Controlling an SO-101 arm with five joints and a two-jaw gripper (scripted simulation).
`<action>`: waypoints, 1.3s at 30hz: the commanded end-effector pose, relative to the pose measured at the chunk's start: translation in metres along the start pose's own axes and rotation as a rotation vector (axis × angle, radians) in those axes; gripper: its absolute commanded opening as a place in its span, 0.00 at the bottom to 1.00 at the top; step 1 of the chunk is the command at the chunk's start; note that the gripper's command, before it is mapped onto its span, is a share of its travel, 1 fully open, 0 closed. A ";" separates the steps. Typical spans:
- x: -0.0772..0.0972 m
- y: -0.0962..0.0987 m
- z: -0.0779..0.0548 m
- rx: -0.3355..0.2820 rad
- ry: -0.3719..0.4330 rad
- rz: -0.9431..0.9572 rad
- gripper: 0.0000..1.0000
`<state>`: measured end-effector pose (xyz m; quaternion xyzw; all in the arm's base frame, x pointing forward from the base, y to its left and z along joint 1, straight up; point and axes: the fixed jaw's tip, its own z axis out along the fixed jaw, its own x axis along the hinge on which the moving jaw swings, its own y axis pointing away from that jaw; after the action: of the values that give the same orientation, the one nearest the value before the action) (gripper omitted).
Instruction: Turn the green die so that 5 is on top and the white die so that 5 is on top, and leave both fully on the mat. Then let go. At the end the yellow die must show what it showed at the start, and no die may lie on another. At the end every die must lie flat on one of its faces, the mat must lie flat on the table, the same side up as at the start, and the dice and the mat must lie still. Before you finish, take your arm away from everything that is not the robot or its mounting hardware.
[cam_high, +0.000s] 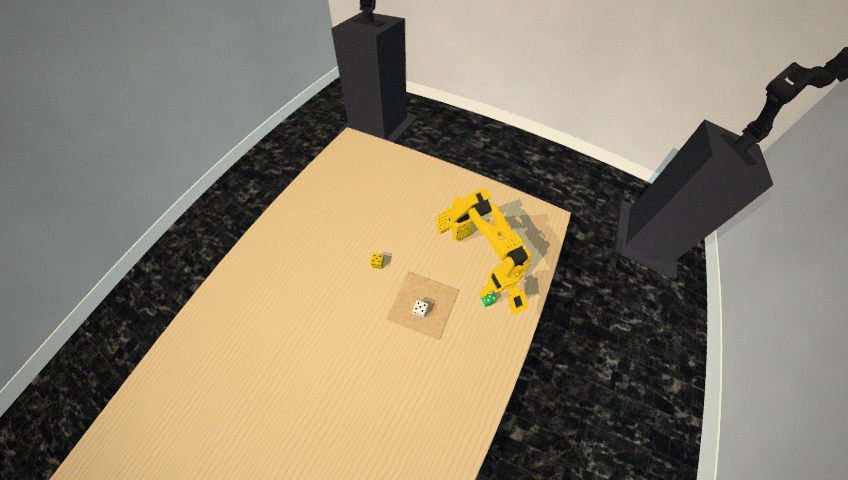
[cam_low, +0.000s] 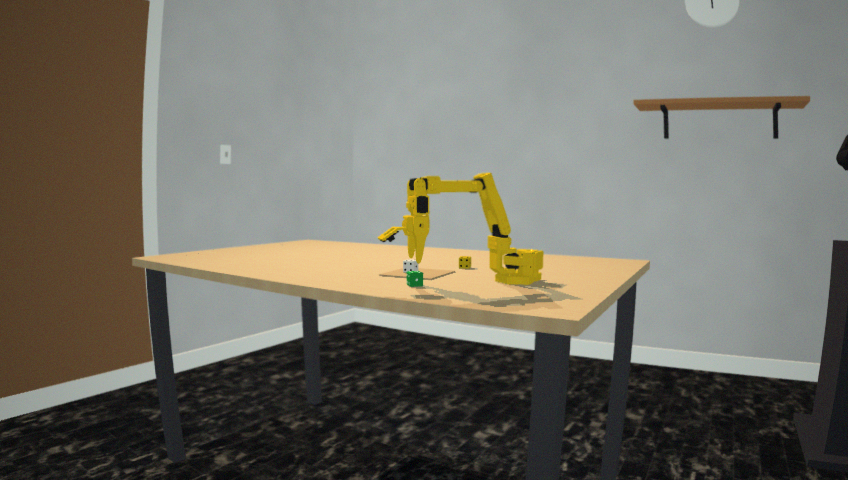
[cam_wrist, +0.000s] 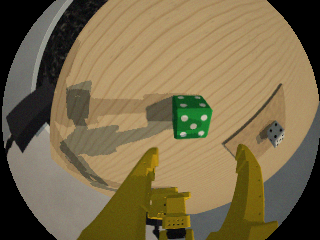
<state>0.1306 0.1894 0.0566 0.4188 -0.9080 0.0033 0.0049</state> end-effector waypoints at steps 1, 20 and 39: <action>-0.004 0.002 -0.009 -0.004 -0.044 0.003 0.35; -0.005 0.002 -0.006 -0.004 -0.044 0.003 0.35; -0.007 0.002 0.022 -0.004 -0.044 0.003 0.35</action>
<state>0.1324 0.1919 0.0348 0.4186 -0.9082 0.0010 0.0007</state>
